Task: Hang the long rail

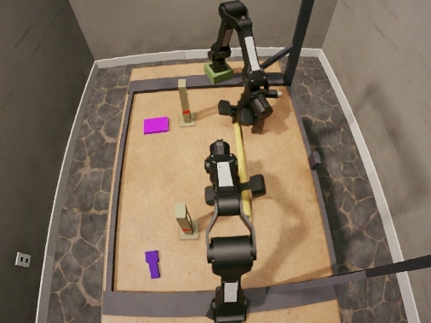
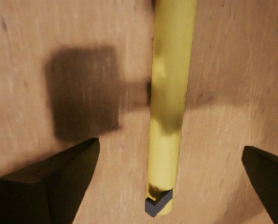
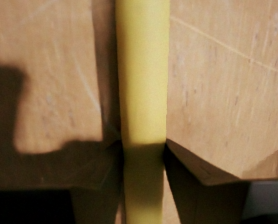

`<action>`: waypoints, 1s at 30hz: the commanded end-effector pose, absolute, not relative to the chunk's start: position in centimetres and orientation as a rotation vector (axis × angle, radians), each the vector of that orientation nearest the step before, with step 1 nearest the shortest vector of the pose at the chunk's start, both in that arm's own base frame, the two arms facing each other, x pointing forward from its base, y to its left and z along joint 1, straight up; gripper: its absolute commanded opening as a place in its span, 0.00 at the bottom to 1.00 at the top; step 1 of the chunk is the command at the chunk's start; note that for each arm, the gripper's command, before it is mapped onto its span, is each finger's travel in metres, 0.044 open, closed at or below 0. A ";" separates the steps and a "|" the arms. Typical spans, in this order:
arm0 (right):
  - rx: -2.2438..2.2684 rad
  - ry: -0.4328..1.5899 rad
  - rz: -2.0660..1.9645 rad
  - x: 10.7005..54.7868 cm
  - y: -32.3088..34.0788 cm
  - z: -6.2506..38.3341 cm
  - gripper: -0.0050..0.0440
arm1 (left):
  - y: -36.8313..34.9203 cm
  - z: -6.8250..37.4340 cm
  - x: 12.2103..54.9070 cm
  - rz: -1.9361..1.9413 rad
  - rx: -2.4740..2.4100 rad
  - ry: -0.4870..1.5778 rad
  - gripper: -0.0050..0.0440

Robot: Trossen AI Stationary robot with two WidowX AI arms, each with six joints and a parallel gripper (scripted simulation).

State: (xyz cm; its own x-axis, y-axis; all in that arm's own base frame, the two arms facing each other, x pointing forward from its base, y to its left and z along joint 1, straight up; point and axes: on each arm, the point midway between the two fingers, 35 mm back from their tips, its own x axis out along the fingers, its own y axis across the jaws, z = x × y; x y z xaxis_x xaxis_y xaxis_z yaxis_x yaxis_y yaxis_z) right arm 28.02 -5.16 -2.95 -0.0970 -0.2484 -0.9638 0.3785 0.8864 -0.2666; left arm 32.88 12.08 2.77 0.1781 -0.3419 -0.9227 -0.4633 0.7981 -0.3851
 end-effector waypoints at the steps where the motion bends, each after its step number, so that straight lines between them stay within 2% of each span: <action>1: 0.107 1.559 -0.526 28.5 -5.2 -2.4 0.00 | 13.3 6.3 33.3 0.098 -0.671 1.374 1.00; 2: 0.107 1.559 -0.526 28.5 -5.2 -2.4 0.00 | 13.3 6.3 33.3 0.098 -0.671 1.374 1.00; 11: 0.107 1.559 -0.526 28.5 -5.2 -2.4 0.00 | 11.3 4.1 34.1 0.295 -0.536 1.528 0.56; 17: 0.107 1.559 -0.526 28.5 -5.2 -2.4 0.00 | 9.4 3.4 35.2 0.525 -0.320 1.576 0.56; 30: 0.107 1.559 -0.526 28.5 -5.2 -2.4 0.00 | 8.7 2.9 35.8 0.623 -0.204 1.570 0.56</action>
